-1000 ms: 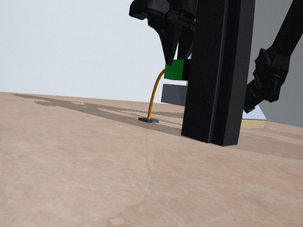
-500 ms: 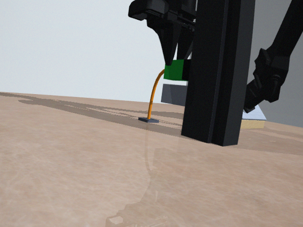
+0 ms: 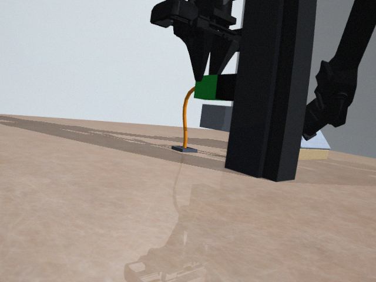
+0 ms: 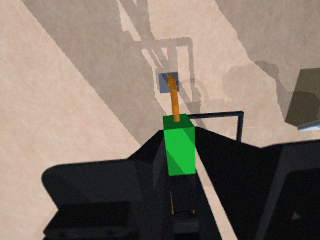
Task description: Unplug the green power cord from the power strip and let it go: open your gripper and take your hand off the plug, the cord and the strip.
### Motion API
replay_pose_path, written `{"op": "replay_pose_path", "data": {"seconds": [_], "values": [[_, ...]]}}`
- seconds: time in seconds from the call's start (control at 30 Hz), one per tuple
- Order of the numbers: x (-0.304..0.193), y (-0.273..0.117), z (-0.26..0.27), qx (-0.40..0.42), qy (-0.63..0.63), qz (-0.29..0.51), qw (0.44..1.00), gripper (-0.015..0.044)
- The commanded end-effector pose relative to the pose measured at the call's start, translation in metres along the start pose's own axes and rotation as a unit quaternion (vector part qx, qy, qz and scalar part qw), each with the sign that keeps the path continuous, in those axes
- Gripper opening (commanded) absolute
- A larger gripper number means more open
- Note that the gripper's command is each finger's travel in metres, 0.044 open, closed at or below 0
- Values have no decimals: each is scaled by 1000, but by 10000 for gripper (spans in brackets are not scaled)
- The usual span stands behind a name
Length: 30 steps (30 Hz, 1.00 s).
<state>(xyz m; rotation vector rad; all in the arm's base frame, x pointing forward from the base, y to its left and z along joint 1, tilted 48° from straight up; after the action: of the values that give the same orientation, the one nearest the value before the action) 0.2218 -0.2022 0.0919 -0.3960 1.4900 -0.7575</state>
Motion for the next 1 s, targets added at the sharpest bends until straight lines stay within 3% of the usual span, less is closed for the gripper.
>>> {"op": "replay_pose_path", "data": {"seconds": [0.0, 0.07, 0.5, 0.63, 0.77, 0.97], "values": [[19, -5, -3, 3, 9, -8, 1000, 0], [23, -5, -4, 3, 9, -8, 1000, 0], [14, -4, -3, 3, 10, -6, 1000, 341], [34, -9, -3, 4, 10, -7, 1000, 440], [71, -17, -7, 4, 10, -8, 1000, 440], [73, -18, -7, 4, 9, -8, 1000, 440]]}}
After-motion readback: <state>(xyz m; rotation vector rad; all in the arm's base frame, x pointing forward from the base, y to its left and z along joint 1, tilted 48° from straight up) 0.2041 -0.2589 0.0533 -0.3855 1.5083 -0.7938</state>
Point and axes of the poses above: the point midway between the two fingers, 35 mm back from their tips, its own y axis out along the fingers, its own z axis across the jaws, x = y × z, the point moved 8 cm from there along -y, back along the fingers, and after that the axes turned 3 degrees about -y, right-handed, at the moved point
